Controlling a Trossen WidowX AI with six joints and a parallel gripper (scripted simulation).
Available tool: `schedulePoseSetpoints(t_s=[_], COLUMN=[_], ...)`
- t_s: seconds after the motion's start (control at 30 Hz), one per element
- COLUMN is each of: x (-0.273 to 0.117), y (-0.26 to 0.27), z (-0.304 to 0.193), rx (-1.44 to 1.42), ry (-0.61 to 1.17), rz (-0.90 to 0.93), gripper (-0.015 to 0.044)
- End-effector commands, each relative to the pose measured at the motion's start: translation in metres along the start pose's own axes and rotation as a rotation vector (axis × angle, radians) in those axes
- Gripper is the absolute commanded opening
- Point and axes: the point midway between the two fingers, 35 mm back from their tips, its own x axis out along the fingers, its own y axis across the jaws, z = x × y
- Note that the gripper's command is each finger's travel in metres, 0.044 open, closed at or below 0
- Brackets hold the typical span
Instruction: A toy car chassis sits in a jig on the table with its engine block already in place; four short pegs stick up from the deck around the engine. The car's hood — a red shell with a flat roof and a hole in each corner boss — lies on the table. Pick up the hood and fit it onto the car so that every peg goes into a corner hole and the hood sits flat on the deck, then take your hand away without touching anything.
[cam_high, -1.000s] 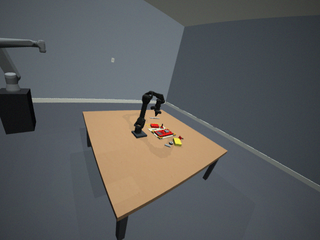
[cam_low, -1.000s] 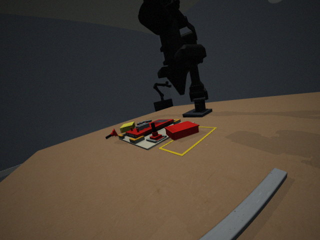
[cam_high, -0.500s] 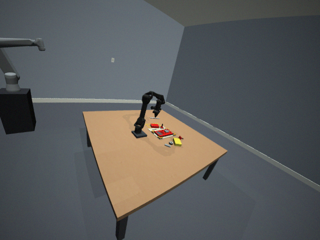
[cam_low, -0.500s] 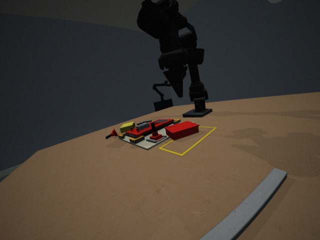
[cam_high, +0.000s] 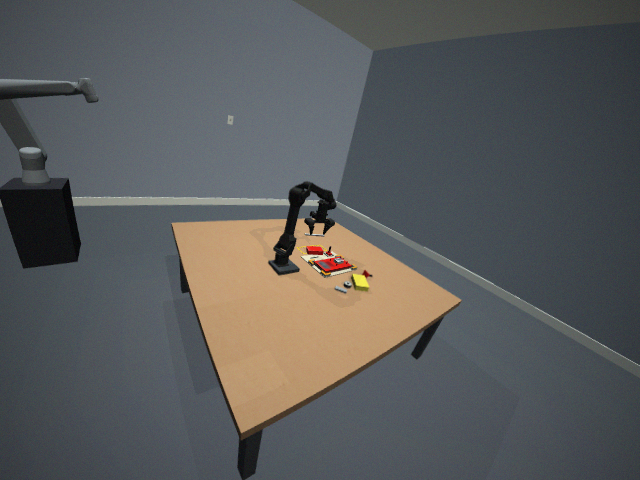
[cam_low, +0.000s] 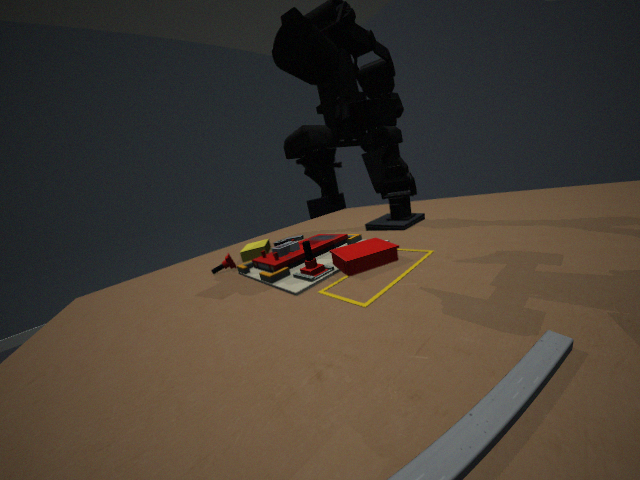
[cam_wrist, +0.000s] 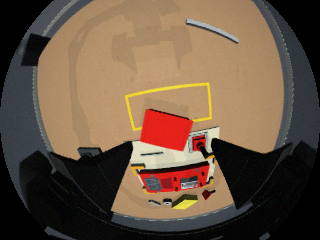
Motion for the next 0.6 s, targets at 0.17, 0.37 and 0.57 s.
schedulePoseSetpoints(t_s=[0.17,0.37,0.57], x=[0.015,0.021,0.027], y=[0.005,0.006,0.008], z=[-0.013,-0.019,-0.025], rx=[0.885,1.286,1.686], ry=[0.005,0.008,0.011], rz=[0.007,0.007,0.007], gripper=[0.044,0.044,0.044])
